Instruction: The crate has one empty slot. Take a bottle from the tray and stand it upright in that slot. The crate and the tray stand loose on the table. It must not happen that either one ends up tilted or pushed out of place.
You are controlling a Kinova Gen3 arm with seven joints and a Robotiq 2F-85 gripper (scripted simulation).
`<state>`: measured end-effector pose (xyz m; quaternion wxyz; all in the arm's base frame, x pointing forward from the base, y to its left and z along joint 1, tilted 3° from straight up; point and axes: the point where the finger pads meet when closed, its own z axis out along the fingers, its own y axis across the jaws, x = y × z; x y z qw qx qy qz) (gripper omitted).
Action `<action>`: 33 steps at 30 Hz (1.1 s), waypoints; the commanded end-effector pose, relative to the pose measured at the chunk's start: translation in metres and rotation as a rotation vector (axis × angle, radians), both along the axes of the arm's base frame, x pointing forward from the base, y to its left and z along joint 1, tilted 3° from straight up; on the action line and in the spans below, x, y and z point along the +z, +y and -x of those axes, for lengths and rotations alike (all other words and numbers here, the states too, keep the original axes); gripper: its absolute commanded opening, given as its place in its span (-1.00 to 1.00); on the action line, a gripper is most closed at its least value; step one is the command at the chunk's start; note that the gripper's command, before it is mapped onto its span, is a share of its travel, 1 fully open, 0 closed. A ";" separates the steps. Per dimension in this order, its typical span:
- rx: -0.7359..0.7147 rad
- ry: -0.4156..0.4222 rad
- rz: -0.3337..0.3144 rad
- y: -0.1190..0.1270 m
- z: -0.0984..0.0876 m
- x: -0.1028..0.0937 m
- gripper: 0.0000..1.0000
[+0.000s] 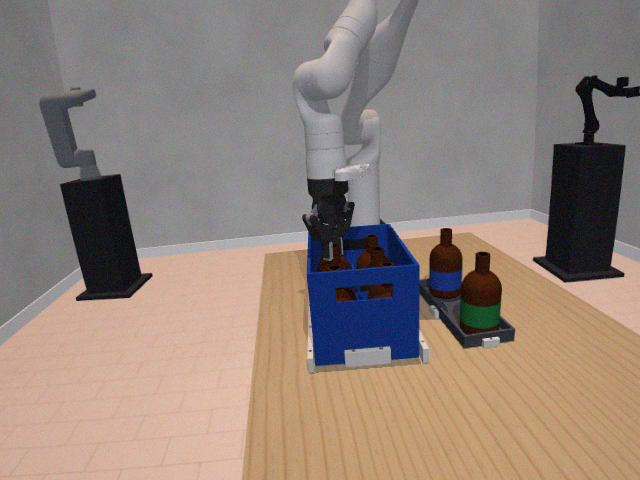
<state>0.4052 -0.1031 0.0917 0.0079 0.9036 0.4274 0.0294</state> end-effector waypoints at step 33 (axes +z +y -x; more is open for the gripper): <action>-0.001 0.000 0.000 0.000 -0.001 -0.012 -1.00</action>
